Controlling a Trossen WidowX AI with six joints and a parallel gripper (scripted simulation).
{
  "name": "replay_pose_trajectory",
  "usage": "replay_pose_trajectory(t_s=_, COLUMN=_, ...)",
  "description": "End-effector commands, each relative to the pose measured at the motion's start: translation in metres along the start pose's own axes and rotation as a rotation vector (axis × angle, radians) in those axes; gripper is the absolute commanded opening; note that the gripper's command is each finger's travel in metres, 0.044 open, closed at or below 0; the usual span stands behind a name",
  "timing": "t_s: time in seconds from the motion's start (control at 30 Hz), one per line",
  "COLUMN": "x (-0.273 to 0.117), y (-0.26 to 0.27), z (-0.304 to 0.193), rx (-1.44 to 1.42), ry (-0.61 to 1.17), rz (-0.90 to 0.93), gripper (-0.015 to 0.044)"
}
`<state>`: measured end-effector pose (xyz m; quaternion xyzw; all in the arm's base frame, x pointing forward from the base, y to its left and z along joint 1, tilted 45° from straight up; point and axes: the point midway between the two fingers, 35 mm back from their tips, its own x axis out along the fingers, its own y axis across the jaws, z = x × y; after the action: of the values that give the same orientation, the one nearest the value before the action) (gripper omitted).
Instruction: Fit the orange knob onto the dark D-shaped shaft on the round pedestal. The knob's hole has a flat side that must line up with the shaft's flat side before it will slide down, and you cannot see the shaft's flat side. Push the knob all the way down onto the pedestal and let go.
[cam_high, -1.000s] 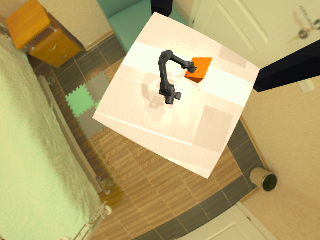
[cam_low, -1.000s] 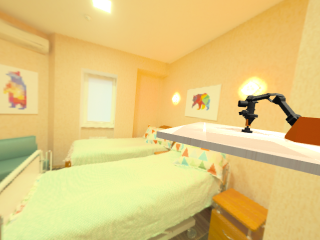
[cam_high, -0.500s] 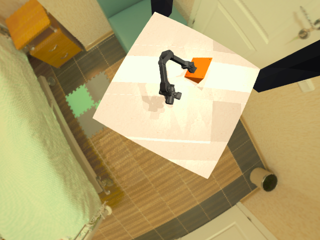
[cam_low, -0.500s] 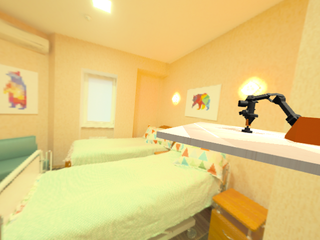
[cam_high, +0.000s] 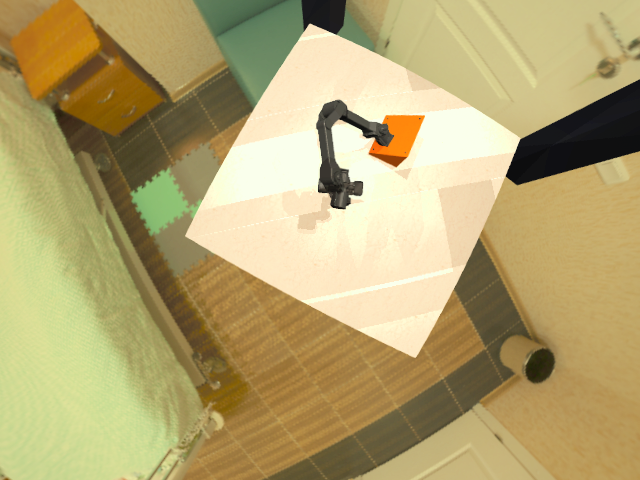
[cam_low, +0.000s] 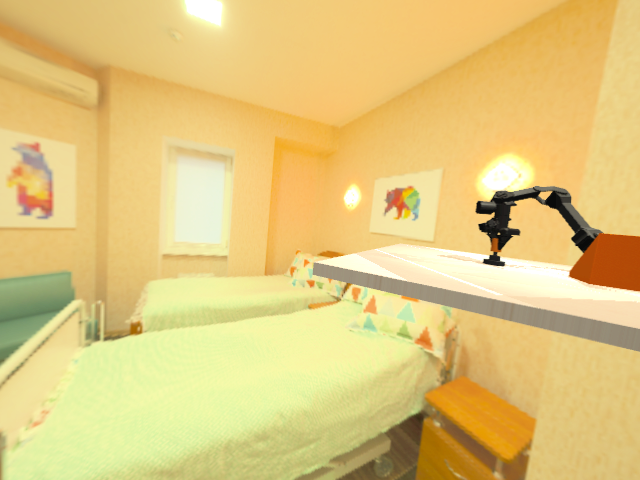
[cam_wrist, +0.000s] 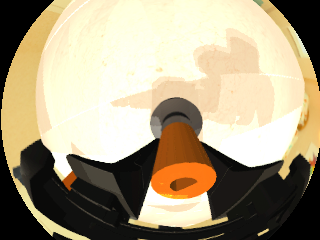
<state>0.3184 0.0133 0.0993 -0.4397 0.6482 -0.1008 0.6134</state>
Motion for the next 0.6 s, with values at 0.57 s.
replay_pose_trajectory(t_s=0.57, x=-0.0033, y=-0.0011, z=0.0005, rx=-0.010, ry=-0.002, rz=-0.001, gripper=0.0000)
